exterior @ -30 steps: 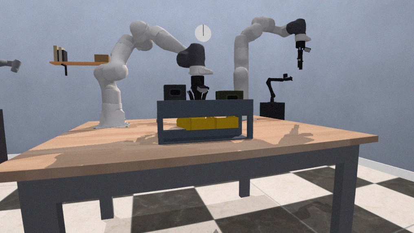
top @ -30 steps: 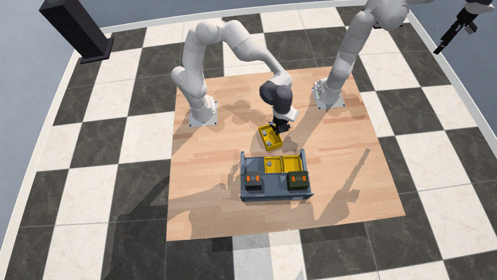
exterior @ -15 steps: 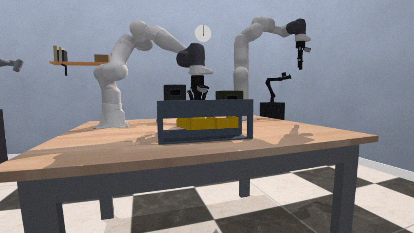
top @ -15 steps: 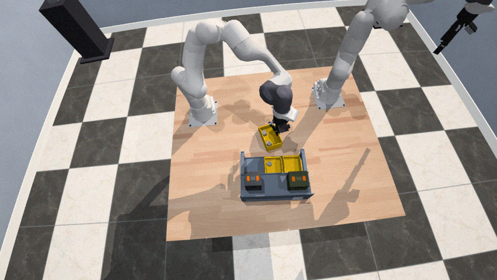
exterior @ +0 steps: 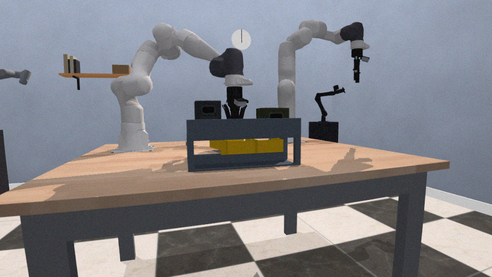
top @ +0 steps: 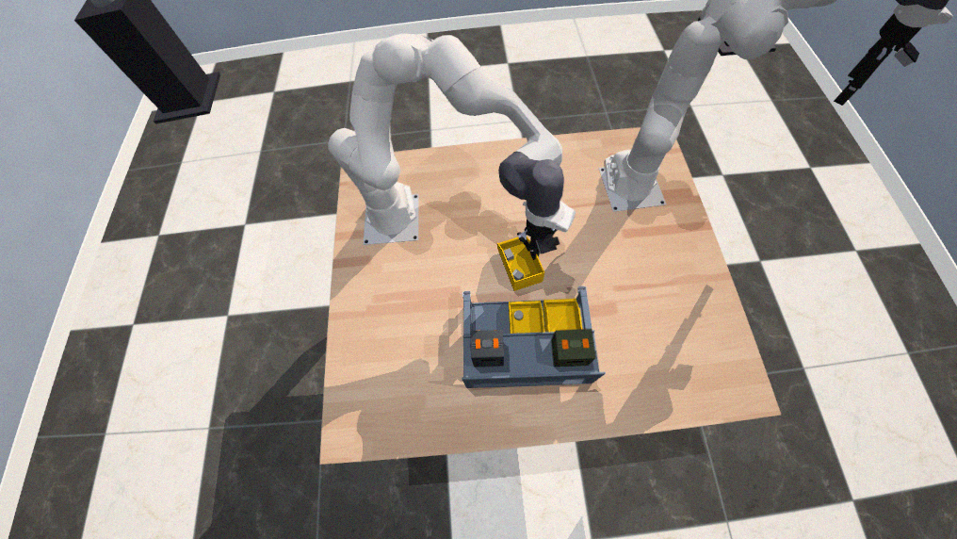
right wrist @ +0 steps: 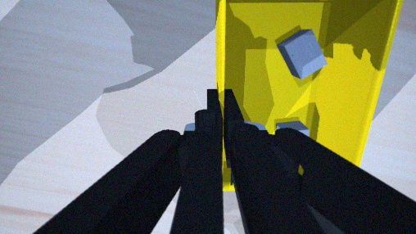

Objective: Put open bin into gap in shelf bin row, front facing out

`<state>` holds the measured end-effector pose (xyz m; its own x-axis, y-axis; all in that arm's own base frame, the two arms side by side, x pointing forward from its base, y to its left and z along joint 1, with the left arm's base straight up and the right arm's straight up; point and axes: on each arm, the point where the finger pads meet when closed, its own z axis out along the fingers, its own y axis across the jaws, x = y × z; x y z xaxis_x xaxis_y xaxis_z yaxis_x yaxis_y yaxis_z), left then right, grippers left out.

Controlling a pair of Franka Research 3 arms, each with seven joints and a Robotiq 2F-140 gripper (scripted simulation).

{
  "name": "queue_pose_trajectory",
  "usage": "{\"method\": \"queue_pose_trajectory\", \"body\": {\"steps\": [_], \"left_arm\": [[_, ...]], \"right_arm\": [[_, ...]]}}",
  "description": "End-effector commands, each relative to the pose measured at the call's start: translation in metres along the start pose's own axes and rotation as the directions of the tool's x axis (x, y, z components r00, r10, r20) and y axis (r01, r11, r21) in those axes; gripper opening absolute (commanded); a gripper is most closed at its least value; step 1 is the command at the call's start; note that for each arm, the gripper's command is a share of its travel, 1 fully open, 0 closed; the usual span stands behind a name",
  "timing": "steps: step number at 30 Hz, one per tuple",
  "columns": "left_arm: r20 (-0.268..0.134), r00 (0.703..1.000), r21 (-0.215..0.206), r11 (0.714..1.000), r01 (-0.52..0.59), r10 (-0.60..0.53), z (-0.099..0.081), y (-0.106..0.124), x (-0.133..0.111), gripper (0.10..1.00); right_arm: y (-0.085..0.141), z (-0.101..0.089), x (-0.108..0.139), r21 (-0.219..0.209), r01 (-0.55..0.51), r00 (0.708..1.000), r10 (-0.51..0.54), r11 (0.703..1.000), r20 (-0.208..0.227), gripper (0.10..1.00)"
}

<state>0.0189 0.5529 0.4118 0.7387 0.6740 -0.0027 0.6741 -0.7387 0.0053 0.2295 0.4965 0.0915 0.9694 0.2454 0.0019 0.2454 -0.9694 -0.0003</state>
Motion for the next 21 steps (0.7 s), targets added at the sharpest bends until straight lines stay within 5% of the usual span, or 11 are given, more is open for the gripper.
{"method": "queue_pose_trajectory", "body": {"steps": [1, 21], "left_arm": [[0.0, 1.0, 0.0, 1.0, 0.0, 0.0, -0.0001, 0.0, 0.0, 1.0], [0.0, 1.0, 0.0, 1.0, 0.0, 0.0, -0.0001, 0.0, 0.0, 1.0]], "right_arm": [[-0.0007, -0.0057, -0.0006, 0.0, -0.004, 1.0, 0.004, 1.0, 0.002, 0.099], [-0.0007, -0.0121, -0.0006, 0.0, -0.004, 1.0, 0.004, 1.0, 0.002, 0.099]]}}
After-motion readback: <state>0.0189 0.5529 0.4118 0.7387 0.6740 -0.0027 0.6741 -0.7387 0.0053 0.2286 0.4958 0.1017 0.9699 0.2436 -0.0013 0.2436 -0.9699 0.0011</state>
